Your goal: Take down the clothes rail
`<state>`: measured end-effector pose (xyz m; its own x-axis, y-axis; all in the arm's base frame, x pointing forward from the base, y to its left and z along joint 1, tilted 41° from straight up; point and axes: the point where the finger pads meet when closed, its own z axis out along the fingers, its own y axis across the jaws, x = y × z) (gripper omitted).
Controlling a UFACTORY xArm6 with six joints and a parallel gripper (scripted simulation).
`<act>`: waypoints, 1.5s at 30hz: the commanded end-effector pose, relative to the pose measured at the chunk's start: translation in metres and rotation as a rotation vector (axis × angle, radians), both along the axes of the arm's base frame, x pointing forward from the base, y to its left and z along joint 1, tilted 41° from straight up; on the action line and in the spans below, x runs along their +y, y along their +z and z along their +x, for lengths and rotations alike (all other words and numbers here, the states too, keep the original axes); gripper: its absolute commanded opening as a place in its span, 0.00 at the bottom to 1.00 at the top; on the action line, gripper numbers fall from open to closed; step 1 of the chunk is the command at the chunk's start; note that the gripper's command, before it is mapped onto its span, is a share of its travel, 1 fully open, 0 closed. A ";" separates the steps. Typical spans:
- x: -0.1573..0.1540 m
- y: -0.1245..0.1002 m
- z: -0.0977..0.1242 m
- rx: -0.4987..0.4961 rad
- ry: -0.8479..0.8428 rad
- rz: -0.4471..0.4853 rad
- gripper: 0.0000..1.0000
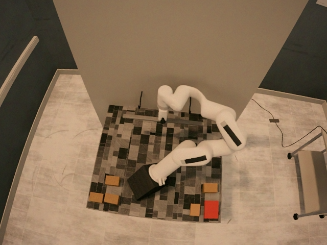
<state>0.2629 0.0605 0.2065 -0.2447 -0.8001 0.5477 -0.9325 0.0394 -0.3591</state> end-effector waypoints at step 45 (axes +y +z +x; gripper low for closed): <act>-0.044 -0.055 0.021 -0.003 0.001 0.002 0.00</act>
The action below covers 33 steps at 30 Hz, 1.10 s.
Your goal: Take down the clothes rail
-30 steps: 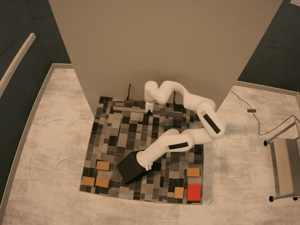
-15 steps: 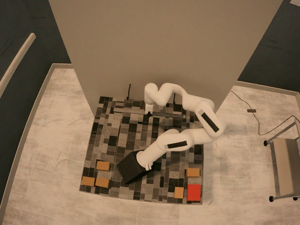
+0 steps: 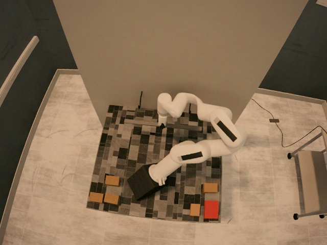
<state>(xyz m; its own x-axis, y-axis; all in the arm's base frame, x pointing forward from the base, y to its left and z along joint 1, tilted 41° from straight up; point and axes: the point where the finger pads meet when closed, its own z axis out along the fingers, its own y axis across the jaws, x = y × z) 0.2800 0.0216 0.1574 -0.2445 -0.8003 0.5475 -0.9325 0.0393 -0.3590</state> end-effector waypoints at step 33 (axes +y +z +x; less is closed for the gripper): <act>-0.034 -0.043 0.017 -0.003 0.001 0.002 0.00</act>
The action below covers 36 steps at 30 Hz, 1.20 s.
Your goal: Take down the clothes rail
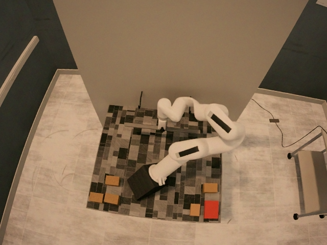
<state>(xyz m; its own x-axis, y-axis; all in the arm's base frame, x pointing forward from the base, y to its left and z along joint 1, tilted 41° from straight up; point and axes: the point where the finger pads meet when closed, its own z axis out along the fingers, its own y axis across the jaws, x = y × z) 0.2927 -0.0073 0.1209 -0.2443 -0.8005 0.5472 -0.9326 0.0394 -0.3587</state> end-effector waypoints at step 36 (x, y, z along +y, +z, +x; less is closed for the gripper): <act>-0.037 -0.047 0.018 -0.003 0.001 0.001 0.00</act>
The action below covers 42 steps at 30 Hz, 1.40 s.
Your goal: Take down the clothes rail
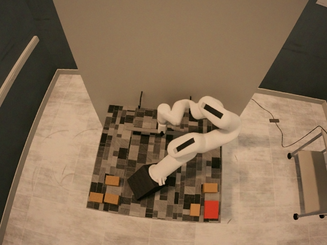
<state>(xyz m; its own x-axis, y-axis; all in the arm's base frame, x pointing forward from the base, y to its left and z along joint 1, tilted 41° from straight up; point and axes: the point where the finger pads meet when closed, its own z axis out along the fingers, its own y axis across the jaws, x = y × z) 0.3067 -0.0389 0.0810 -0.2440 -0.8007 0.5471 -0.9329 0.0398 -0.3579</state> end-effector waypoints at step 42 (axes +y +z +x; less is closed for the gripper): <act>-0.029 -0.036 0.015 -0.004 0.001 0.000 0.00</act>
<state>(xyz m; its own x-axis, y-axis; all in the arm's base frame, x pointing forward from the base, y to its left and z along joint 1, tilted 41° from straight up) 0.3205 -0.0679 0.0442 -0.2446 -0.8005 0.5472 -0.9324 0.0393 -0.3593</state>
